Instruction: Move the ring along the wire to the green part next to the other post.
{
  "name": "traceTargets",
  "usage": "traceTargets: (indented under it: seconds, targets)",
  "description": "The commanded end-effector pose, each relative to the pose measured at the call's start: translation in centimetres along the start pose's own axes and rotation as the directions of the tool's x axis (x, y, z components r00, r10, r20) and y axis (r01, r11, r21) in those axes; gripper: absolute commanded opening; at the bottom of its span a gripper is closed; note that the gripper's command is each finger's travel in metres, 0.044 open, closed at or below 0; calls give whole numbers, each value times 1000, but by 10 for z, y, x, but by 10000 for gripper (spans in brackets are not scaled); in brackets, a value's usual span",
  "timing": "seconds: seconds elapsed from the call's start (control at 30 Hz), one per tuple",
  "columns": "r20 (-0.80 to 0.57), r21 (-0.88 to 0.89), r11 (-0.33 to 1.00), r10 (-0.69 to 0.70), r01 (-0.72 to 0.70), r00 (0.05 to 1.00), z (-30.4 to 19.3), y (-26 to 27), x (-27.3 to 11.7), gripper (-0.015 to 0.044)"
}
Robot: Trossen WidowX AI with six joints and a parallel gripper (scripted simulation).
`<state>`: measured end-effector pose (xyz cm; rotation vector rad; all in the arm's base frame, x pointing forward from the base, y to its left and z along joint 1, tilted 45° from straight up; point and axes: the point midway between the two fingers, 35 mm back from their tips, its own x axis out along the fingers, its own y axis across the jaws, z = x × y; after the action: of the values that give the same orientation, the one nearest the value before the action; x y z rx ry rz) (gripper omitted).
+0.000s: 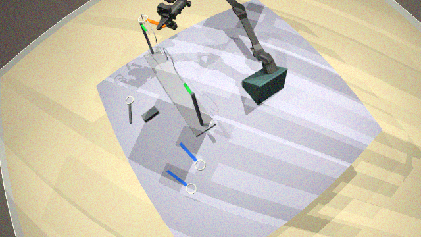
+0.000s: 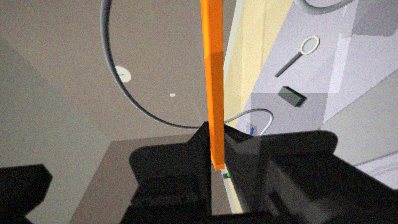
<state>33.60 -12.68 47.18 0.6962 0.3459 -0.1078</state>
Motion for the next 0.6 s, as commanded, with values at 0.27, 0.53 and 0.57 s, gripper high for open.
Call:
traceTargets:
  seconds: [0.27, 0.53, 0.57]
  targets:
    - [14, -138, 987, -78, 80, 997, 0, -6, 3, -150]
    - [32, -225, 966, -123, 127, 992, 0, -9, 3, -150]
    - [35, -236, 963, -128, 133, 991, 1, -9, 3, -150]
